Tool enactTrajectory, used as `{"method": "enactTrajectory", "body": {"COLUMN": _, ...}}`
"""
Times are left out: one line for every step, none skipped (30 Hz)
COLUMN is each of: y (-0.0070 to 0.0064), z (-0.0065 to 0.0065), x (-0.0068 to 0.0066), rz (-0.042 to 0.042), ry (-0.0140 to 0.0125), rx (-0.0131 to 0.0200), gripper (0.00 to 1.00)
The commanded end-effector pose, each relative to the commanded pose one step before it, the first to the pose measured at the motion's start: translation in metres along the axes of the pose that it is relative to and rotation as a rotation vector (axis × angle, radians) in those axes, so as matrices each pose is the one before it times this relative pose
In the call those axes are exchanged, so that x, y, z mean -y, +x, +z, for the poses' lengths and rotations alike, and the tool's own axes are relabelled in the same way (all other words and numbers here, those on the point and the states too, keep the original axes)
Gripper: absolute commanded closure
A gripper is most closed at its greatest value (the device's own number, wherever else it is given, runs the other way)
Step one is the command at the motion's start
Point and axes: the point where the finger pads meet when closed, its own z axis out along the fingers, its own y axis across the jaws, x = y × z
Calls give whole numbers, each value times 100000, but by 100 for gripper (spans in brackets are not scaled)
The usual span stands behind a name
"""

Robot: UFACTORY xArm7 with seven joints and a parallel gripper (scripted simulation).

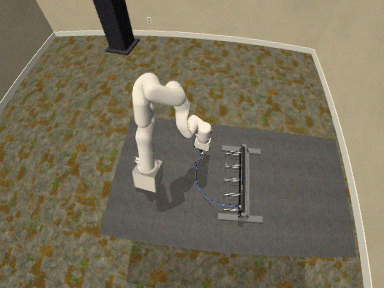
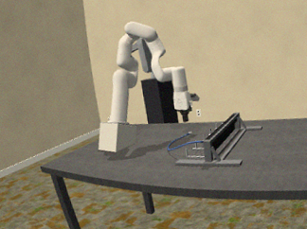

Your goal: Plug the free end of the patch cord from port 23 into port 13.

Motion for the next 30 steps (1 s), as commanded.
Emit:
{"method": "enactTrajectory", "body": {"y": 53, "z": -88, "x": -123, "rz": 24, "ry": -300, "rx": -138, "gripper": 100}}
{"method": "enactTrajectory", "body": {"y": 0, "z": 0, "x": 0, "rz": 0, "ry": 0, "rx": 0, "gripper": 100}}
{"method": "enactTrajectory", "body": {"y": 0, "z": 0, "x": 0, "rz": 0, "ry": 0, "rx": 0, "gripper": 100}}
{"method": "enactTrajectory", "body": {"y": 0, "z": 0, "x": 0, "rz": 0, "ry": 0, "rx": 0, "gripper": 100}}
{"method": "enactTrajectory", "body": {"y": 0, "z": 0, "x": 0, "rz": 0, "ry": 0, "rx": 0, "gripper": 100}}
{"method": "enactTrajectory", "body": {"y": 0, "z": 0, "x": 0, "rz": 0, "ry": 0, "rx": 0, "gripper": 100}}
{"method": "enactTrajectory", "body": {"y": 0, "z": 0, "x": 0, "rz": 0, "ry": 0, "rx": 0, "gripper": 100}}
{"method": "enactTrajectory", "body": {"y": 0, "z": 0, "x": 0, "rz": 0, "ry": 0, "rx": 0, "gripper": 100}}
{"method": "enactTrajectory", "body": {"y": 1, "z": -1, "x": -1, "rz": 9, "ry": -3, "rx": -8, "gripper": 100}}
{"method": "enactTrajectory", "body": {"y": 5, "z": -4, "x": -5, "rz": 58, "ry": -18, "rx": -51, "gripper": 100}}
{"method": "enactTrajectory", "body": {"y": 12, "z": -10, "x": -13, "rz": 151, "ry": -47, "rx": -134, "gripper": 100}}
{"method": "enactTrajectory", "body": {"y": 23, "z": -19, "x": -24, "rz": 282, "ry": -89, "rx": -250, "gripper": 100}}
{"method": "enactTrajectory", "body": {"y": 36, "z": -30, "x": -38, "rz": 446, "ry": -141, "rx": -395, "gripper": 100}}
{"method": "enactTrajectory", "body": {"y": 52, "z": -43, "x": -54, "rz": 636, "ry": -204, "rx": -563, "gripper": 100}}
{"method": "enactTrajectory", "body": {"y": 69, "z": -57, "x": -73, "rz": 849, "ry": -276, "rx": -752, "gripper": 100}}
{"method": "enactTrajectory", "body": {"y": 88, "z": -73, "x": -94, "rz": 1079, "ry": -358, "rx": -955, "gripper": 100}}
{"method": "enactTrajectory", "body": {"y": 109, "z": -89, "x": -116, "rz": 1320, "ry": -449, "rx": -1169, "gripper": 100}}
{"method": "enactTrajectory", "body": {"y": 130, "z": -106, "x": -139, "rz": 1570, "ry": -548, "rx": -1390, "gripper": 100}}
{"method": "enactTrajectory", "body": {"y": 153, "z": -124, "x": -164, "rz": 1824, "ry": -657, "rx": -1614, "gripper": 100}}
{"method": "enactTrajectory", "body": {"y": 176, "z": -141, "x": -189, "rz": 2077, "ry": -775, "rx": -1836, "gripper": 100}}
{"method": "enactTrajectory", "body": {"y": 0, "z": 0, "x": 0, "rz": 0, "ry": 0, "rx": 0, "gripper": 100}}
{"method": "enactTrajectory", "body": {"y": 0, "z": 0, "x": 0, "rz": 0, "ry": 0, "rx": 0, "gripper": 100}}
{"method": "enactTrajectory", "body": {"y": 200, "z": -157, "x": -215, "rz": 2326, "ry": -901, "rx": -2054, "gripper": 100}}
{"method": "enactTrajectory", "body": {"y": 224, "z": -173, "x": -242, "rz": 2568, "ry": -1034, "rx": -2264, "gripper": 100}}
{"method": "enactTrajectory", "body": {"y": 248, "z": -188, "x": -267, "rz": 2801, "ry": -1174, "rx": -2462, "gripper": 100}}
{"method": "enactTrajectory", "body": {"y": 272, "z": -201, "x": -293, "rz": 3020, "ry": -1320, "rx": -2646, "gripper": 100}}
{"method": "enactTrajectory", "body": {"y": 220, "z": -157, "x": -235, "rz": 2400, "ry": -1088, "rx": -2096, "gripper": 100}}
{"method": "enactTrajectory", "body": {"y": 160, "z": -111, "x": -169, "rz": 1712, "ry": -797, "rx": -1490, "gripper": 100}}
{"method": "enactTrajectory", "body": {"y": 182, "z": -124, "x": -192, "rz": 1936, "ry": -921, "rx": -1680, "gripper": 100}}
{"method": "enactTrajectory", "body": {"y": 194, "z": -130, "x": -204, "rz": 2040, "ry": -993, "rx": -1763, "gripper": 100}}
